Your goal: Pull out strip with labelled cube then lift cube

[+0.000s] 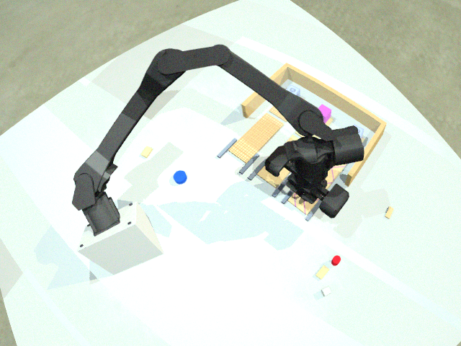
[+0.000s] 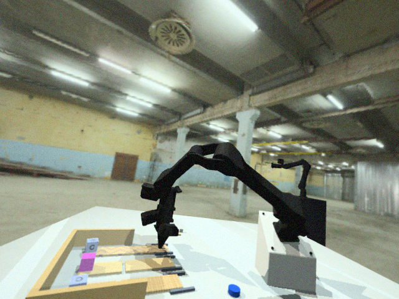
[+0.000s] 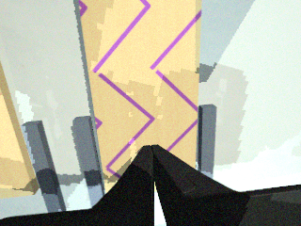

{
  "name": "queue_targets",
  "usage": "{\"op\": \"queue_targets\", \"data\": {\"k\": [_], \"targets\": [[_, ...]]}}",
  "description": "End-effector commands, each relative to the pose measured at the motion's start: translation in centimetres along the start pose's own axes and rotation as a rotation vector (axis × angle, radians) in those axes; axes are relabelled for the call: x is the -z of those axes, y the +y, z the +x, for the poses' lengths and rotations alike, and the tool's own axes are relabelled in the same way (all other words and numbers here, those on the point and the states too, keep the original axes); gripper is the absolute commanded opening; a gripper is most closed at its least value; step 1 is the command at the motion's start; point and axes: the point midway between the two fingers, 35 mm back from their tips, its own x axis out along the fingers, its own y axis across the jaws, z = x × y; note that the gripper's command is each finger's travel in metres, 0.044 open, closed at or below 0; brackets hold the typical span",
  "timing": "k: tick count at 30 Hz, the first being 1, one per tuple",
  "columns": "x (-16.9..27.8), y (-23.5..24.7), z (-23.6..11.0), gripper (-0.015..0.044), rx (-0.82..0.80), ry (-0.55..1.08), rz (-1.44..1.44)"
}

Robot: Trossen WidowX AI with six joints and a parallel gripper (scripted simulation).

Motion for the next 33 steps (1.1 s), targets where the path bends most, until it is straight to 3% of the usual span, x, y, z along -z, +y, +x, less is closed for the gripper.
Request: {"op": "queue_targets", "data": {"k": [1, 33], "targets": [[0.03, 0.08, 0.18, 0.0, -0.005, -0.001, 0.003], [0.36, 0.02, 0.46, 0.0, -0.005, -0.001, 0.003]]}}
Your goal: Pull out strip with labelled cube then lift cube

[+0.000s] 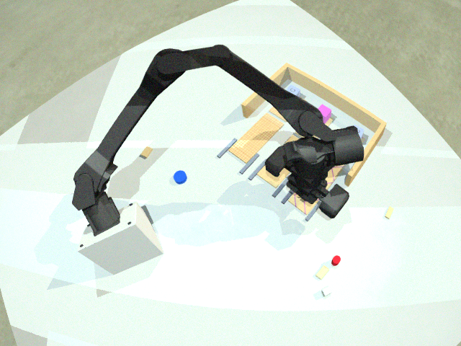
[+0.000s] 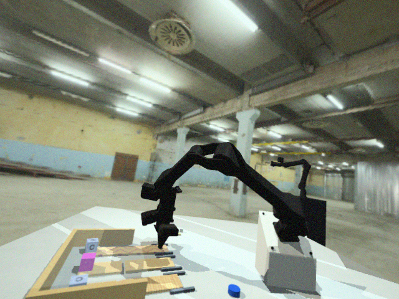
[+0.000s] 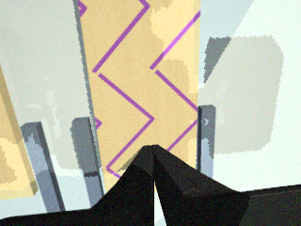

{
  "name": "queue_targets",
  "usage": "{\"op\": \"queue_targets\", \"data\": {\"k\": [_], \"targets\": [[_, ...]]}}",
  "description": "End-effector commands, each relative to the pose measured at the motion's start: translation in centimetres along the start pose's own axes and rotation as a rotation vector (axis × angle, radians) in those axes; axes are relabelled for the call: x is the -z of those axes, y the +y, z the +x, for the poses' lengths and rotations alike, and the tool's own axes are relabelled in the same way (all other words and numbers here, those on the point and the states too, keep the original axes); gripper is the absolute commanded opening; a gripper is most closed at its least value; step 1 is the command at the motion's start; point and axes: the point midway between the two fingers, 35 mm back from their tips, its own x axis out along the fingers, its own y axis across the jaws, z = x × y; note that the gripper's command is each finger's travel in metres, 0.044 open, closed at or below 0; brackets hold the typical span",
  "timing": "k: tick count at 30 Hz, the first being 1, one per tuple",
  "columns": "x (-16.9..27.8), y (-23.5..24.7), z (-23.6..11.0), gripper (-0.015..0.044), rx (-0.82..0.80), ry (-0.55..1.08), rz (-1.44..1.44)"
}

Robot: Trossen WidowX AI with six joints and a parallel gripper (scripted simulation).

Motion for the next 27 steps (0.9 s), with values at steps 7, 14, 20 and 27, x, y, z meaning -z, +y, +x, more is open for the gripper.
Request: {"op": "queue_targets", "data": {"k": [7, 14, 20, 27], "targets": [[1.5, 0.0, 0.4, 0.0, -0.004, 0.004, -0.001], [2.5, -0.1, 0.4, 0.0, -0.004, 0.004, -0.001], [3.4, -0.1, 0.5, 0.0, -0.004, 0.004, 0.0], [4.5, -0.2, 0.5, 0.0, -0.004, 0.005, 0.0]]}}
